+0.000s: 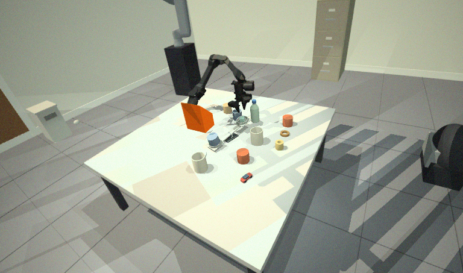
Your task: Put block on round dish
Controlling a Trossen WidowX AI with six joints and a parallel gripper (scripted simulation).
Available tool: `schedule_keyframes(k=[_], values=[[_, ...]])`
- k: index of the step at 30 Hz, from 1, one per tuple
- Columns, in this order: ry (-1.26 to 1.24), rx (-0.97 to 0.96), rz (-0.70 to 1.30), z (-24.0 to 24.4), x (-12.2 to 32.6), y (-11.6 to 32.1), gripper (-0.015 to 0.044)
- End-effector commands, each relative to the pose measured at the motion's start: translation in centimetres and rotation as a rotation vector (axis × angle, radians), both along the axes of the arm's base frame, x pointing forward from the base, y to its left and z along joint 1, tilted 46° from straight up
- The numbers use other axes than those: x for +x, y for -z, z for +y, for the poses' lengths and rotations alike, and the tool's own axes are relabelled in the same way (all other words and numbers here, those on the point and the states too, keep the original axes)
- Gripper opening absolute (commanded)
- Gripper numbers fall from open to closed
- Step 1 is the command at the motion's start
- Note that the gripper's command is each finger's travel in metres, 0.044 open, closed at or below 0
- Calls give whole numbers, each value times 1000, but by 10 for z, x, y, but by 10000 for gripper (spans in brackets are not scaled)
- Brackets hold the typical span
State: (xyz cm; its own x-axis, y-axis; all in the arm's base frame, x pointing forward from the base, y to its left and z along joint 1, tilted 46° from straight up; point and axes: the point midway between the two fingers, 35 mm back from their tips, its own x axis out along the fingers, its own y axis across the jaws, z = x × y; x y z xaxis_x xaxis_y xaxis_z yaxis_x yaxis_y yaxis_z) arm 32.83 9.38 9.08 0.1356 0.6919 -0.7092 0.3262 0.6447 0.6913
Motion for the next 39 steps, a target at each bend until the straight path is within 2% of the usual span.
schedule_keyframes(k=[1, 26, 39], values=[[93, 22, 102, -6, 4, 4, 260], [652, 135, 700, -47, 23, 25, 260], [665, 139, 715, -37, 25, 36, 260]])
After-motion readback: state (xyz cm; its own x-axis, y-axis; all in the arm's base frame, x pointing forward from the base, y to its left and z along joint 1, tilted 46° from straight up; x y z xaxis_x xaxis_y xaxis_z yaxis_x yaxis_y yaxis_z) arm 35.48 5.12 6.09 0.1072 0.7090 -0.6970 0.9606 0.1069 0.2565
